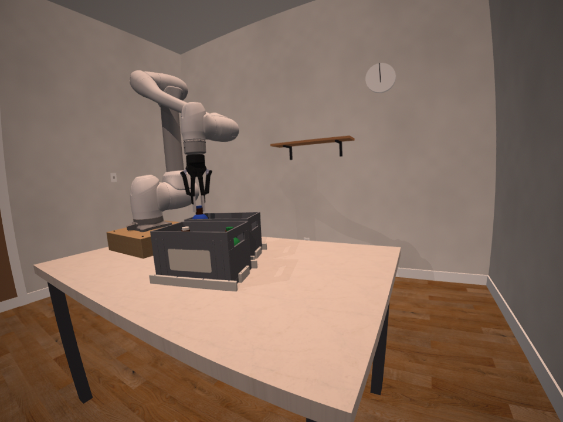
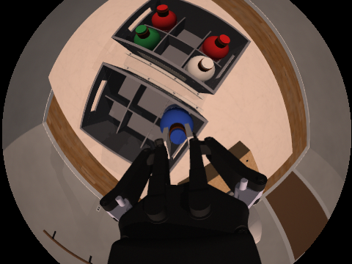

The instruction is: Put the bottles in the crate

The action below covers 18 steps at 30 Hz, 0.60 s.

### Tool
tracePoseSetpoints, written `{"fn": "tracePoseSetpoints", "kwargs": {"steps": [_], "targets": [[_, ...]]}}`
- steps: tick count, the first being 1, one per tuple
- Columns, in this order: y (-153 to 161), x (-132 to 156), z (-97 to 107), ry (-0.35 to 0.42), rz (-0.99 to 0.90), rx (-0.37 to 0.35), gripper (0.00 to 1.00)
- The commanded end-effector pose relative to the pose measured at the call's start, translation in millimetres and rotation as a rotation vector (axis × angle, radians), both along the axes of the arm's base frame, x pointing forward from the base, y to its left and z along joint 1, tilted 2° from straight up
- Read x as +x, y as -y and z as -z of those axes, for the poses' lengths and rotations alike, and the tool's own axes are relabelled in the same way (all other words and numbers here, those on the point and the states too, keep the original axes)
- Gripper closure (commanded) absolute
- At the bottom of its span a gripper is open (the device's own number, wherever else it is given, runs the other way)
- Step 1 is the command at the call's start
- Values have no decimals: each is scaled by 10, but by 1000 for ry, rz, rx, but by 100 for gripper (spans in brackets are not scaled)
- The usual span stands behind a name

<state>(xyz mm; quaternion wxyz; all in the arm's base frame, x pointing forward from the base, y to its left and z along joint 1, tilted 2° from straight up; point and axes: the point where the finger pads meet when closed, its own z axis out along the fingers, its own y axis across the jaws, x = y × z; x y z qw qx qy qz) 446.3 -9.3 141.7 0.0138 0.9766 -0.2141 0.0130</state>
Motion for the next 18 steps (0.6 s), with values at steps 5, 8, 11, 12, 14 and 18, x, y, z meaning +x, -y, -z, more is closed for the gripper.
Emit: {"fn": "tracePoseSetpoints", "kwargs": {"steps": [5,8,11,12,14,18], "targets": [[1,1,51,0,0,0,100],[2,2,81,0,0,0,100],[3,2,111,0,0,0,100],[4,2,121,0,0,0,100],[4,3,141,0,0,0,100],[5,3,161,0,0,0,100]]}}
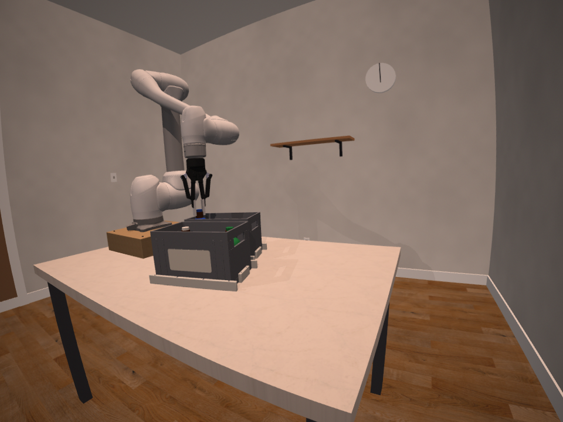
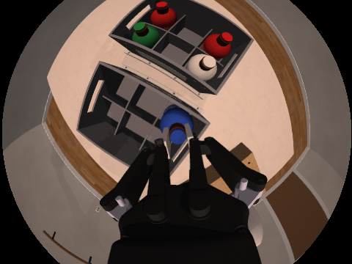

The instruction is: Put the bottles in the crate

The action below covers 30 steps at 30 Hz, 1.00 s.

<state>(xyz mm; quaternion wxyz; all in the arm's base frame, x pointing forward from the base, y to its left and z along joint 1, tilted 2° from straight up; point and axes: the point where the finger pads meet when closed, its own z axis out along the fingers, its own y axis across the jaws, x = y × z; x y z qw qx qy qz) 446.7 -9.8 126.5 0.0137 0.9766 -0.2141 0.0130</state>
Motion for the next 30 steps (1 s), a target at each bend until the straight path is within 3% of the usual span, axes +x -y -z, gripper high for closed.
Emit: {"fn": "tracePoseSetpoints", "kwargs": {"steps": [1,14,30], "targets": [[0,0,20,0,0,0,100],[5,3,150,0,0,0,100],[5,3,160,0,0,0,100]]}}
